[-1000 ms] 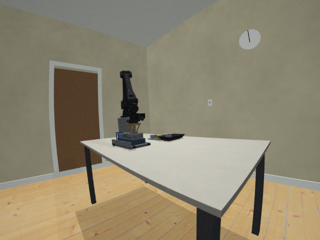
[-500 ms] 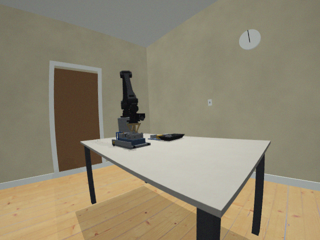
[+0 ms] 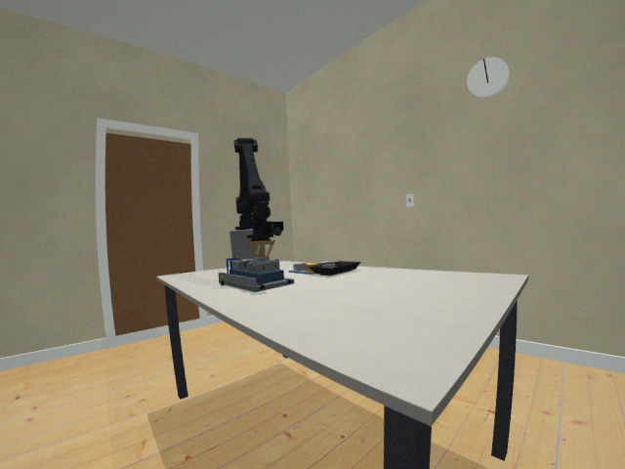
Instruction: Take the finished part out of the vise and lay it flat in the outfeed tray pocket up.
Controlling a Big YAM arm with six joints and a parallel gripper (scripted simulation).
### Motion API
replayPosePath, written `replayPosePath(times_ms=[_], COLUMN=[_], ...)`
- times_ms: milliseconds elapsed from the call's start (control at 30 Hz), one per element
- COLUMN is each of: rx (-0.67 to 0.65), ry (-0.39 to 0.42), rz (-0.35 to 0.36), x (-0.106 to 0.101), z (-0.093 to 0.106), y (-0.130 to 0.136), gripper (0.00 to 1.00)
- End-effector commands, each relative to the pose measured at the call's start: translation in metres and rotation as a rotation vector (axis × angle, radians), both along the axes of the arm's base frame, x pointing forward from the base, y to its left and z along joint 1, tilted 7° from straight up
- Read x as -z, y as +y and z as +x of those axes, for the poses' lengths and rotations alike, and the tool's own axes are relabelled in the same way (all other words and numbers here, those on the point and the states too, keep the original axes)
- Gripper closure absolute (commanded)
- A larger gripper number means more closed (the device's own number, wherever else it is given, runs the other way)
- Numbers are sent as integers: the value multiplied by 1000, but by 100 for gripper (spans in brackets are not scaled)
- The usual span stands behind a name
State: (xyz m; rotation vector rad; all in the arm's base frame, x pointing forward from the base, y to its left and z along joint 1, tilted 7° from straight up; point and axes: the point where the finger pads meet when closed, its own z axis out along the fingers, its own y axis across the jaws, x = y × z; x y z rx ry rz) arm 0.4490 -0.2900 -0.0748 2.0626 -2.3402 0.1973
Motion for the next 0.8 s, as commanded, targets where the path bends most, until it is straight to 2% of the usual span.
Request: replayPosePath(times_ms=[0, 200, 233, 767], rx=[-4, -4, -4, -2], ry=[-3, -3, -3, -4], rz=[2, 2, 2, 1], x=[1, 1, 1, -1], z=[-2, -2, -2, -2], y=[-2, -2, -2, -2], gripper=[36, 36, 100, 100])
